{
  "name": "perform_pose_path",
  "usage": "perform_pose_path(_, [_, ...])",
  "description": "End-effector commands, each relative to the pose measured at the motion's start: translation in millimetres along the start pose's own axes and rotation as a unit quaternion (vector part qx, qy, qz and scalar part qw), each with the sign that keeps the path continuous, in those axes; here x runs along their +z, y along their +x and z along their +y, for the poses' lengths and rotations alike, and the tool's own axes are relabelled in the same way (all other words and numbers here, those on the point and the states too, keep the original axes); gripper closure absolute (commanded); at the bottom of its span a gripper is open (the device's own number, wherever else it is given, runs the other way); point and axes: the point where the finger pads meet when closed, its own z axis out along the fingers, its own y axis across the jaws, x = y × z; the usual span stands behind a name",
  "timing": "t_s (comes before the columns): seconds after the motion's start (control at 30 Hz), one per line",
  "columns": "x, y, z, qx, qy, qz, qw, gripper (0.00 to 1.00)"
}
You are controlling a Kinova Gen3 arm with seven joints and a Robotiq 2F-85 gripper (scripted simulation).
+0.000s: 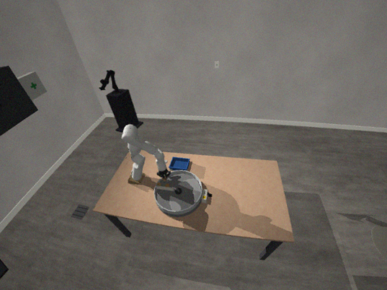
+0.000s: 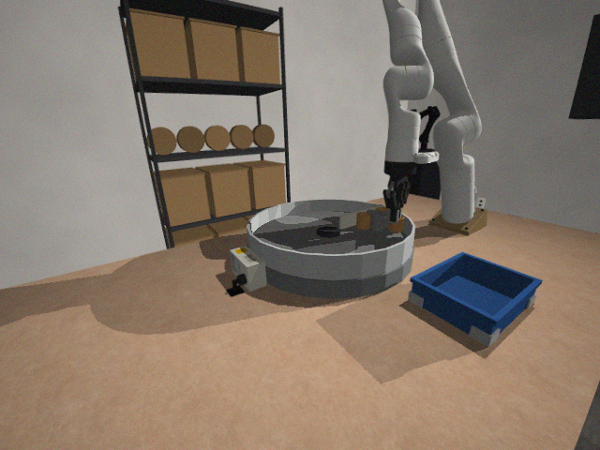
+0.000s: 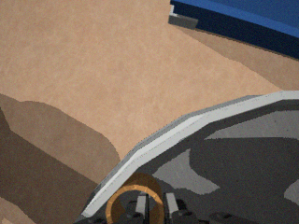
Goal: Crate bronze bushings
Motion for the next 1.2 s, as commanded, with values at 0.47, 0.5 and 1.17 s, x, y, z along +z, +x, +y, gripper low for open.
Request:
perform_pose_path(0.47, [-0.3, 0.0, 1.6, 0.0, -0.002, 0.0, 1.0, 1.0])
perform_pose_path(0.5, [-0.3, 0.0, 1.6, 0.0, -0.002, 0.0, 1.0, 1.0])
perform_pose_path(1.17, [-0.3, 0.0, 1.8, 0.0, -0.002, 0.0, 1.0, 1.0])
